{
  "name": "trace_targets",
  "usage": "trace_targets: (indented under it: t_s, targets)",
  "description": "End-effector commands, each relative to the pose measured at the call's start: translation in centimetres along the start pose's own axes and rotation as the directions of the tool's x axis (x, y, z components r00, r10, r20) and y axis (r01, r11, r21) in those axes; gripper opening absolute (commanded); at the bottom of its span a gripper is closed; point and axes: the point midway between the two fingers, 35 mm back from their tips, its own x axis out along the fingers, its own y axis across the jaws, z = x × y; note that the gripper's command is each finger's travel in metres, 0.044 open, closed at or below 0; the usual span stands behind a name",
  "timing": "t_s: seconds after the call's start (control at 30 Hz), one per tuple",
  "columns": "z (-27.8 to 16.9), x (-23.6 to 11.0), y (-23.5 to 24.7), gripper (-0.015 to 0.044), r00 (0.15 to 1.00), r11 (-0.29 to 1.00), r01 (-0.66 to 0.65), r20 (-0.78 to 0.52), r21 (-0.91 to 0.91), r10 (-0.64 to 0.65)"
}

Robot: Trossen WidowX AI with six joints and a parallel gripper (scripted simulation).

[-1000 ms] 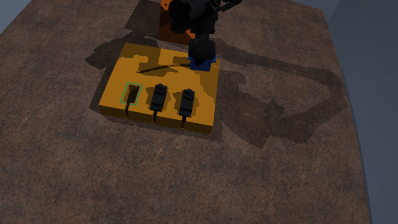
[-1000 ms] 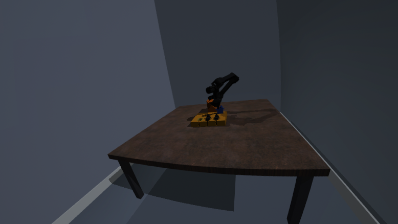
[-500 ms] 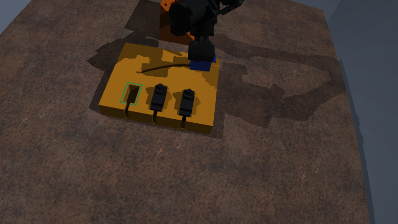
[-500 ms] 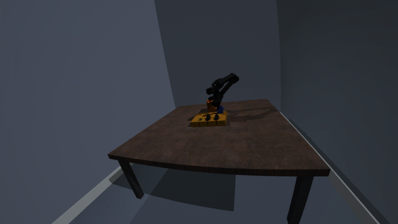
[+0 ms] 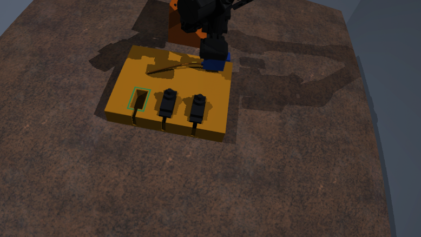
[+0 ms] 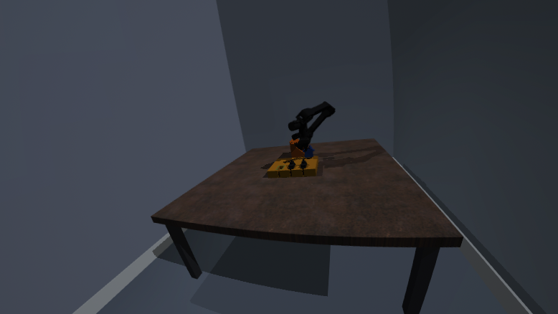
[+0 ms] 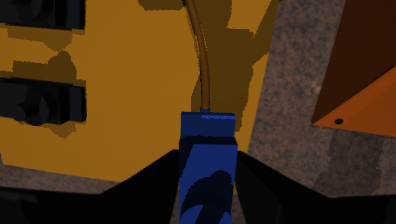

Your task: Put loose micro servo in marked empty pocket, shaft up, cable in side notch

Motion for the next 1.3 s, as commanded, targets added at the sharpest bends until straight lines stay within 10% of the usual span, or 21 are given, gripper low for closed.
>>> trace_targets:
  t_s: [0.0, 1.27]
  targets:
    - [-0.1, -1.5, 0.0, 0.0000, 1.000, 1.000, -0.011, 0.010, -0.009, 0.011]
    - [2.3, -1.8, 4.4, 0.0000, 1.000, 1.000, -0.014, 0.012, -0.012, 0.014]
